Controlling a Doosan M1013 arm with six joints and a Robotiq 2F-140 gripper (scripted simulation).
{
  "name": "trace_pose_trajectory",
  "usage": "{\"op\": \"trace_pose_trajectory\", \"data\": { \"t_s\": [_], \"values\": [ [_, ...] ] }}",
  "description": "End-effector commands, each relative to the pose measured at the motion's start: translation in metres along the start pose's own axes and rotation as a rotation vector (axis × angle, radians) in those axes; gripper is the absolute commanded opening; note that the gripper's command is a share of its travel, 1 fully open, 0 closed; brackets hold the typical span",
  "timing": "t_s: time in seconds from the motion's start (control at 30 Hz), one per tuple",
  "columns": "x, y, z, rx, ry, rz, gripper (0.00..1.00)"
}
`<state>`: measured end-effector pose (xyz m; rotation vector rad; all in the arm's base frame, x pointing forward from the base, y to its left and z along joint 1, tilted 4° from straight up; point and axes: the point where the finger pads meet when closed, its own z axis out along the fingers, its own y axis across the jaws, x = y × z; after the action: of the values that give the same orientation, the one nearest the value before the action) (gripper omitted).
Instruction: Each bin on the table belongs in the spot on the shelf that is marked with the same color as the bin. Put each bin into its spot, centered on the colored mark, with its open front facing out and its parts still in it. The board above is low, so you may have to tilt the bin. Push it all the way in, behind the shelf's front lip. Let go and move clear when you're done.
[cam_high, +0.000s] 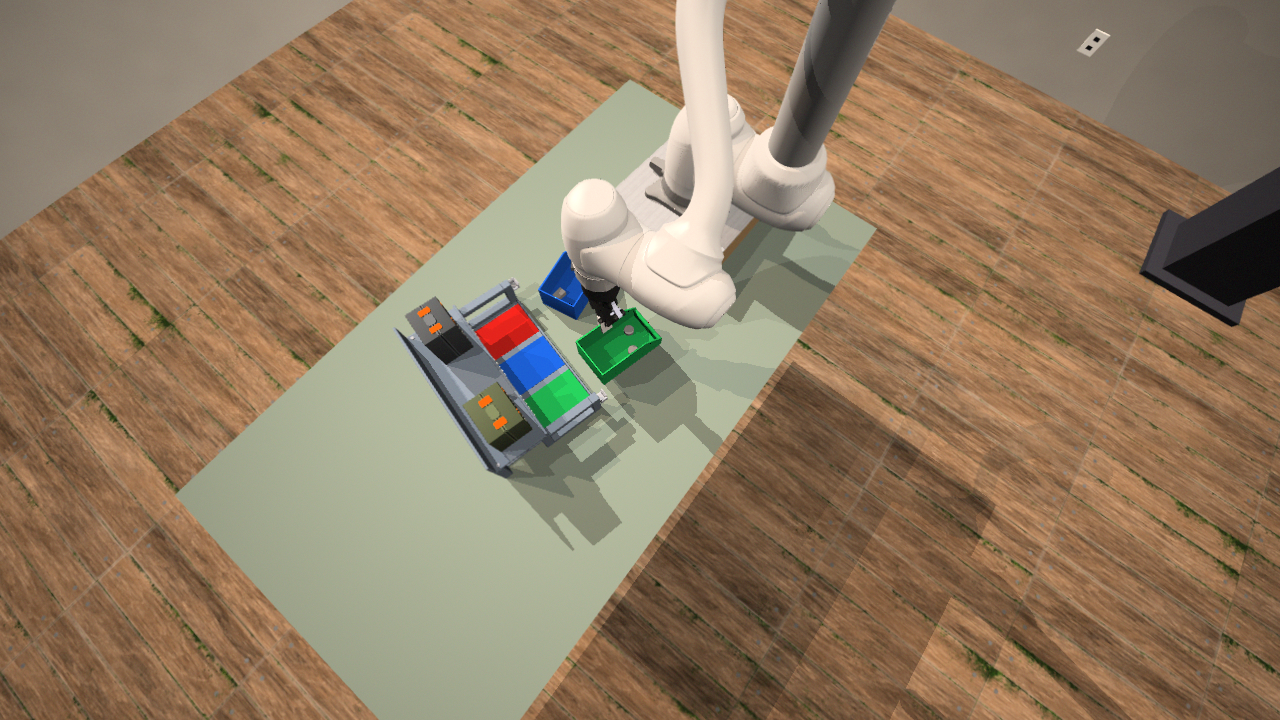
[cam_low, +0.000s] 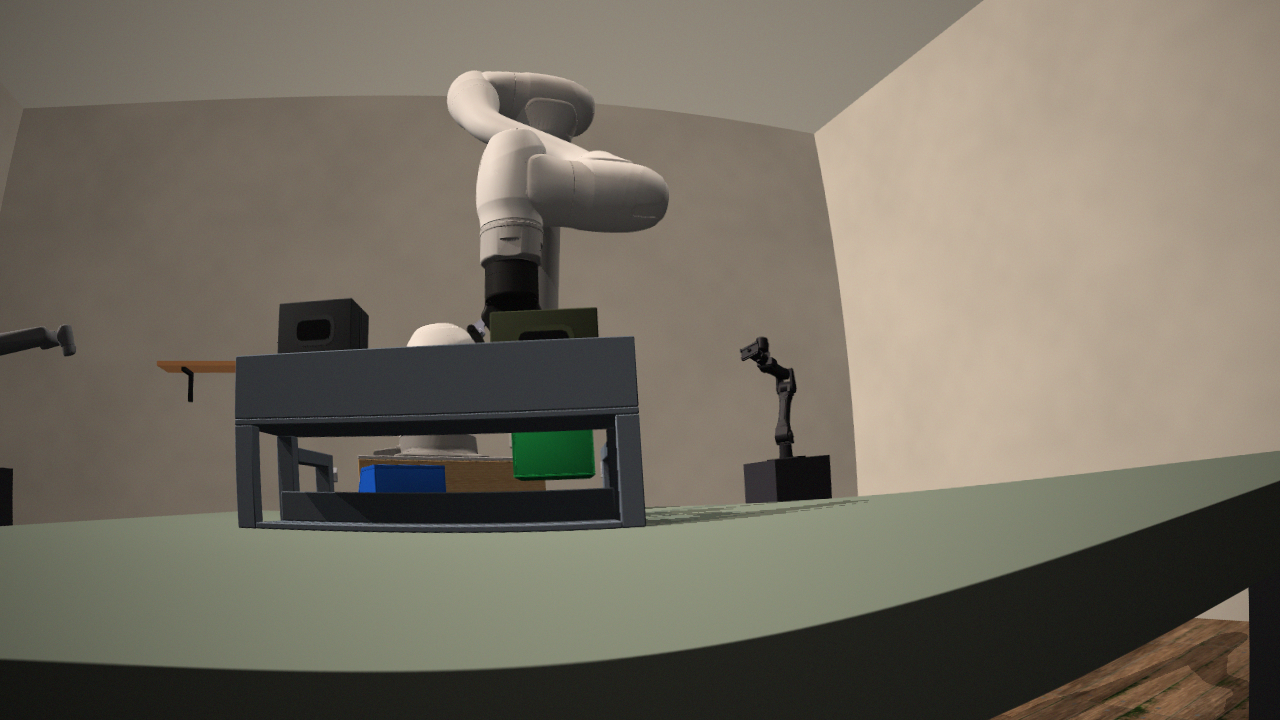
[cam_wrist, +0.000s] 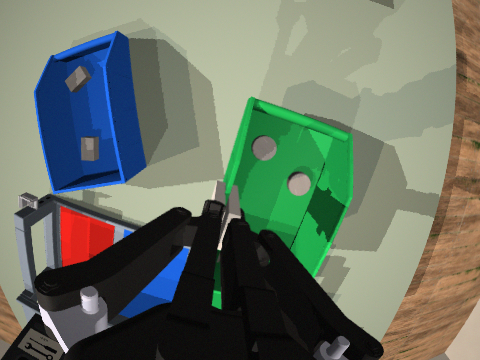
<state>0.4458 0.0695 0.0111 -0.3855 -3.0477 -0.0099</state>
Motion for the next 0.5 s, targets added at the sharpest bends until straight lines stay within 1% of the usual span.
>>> {"op": "trace_pose_trajectory", "data": {
  "t_s": [0.0, 0.1, 0.47],
  "values": [
    [-0.014, 0.001, 0.011, -0.003, -0.008, -0.006, 0.1],
    [-0.019, 0.001, 0.018, -0.003, -0.008, -0.006, 0.1],
    [-0.025, 0.001, 0.028, -0.003, -0.008, -0.006, 0.1]
  ]
}}
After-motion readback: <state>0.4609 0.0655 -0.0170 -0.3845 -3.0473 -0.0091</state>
